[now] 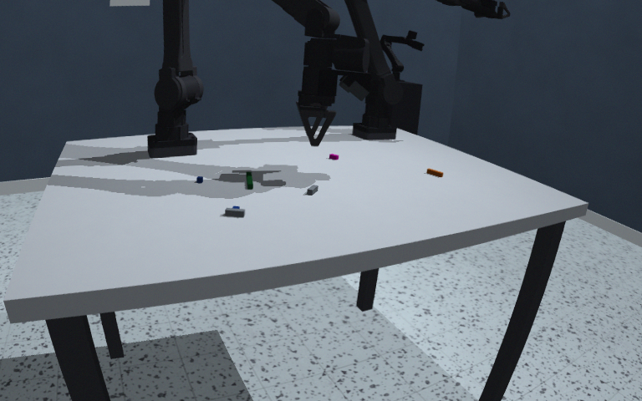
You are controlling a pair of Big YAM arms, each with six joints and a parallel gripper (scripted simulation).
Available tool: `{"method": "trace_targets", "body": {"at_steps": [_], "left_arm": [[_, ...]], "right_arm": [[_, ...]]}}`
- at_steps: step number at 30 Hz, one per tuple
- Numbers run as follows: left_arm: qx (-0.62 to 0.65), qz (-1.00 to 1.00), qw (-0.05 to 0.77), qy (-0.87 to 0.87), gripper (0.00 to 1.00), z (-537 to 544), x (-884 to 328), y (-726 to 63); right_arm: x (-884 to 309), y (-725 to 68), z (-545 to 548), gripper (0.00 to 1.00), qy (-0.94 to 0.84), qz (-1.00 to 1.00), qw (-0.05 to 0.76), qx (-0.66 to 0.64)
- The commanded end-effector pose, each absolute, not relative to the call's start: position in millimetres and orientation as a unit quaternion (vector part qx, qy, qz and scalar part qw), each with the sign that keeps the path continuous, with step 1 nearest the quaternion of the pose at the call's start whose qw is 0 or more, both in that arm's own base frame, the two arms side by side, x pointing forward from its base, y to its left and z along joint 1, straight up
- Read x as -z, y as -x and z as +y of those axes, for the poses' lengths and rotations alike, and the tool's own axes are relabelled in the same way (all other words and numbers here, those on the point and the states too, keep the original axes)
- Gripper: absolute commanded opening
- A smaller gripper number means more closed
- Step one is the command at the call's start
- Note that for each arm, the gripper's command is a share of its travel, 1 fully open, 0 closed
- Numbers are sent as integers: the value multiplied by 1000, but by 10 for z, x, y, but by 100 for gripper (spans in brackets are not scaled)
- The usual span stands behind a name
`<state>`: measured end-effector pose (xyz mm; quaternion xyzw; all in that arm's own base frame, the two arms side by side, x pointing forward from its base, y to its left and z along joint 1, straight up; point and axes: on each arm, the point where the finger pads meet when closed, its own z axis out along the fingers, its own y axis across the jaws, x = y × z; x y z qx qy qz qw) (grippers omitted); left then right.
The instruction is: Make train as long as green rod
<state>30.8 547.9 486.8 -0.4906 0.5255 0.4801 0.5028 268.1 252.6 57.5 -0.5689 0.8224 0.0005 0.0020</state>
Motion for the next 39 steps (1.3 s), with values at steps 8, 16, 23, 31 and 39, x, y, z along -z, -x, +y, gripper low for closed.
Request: {"method": "trace_targets", "body": {"at_steps": [8,16,23,31,39], "left_arm": [[-488,512,512,488,100,5443,-5005,-261],[-488,512,512,488,100,5443,-5005,-261],[-488,512,512,488,100,5443,-5005,-261],[-488,512,512,488,100,5443,-5005,-261],[-488,512,512,488,100,5443,-5005,-261]], "right_arm": [[-685,-2137,3352,100,716,698,18,-3],[-654,-2160,3229,100,708,706,13,-2],[-654,-2114,3260,100,711,703,13,-2],[-654,-2114,3260,100,711,703,13,-2],[-654,-2114,3260,100,711,703,13,-2]]}}
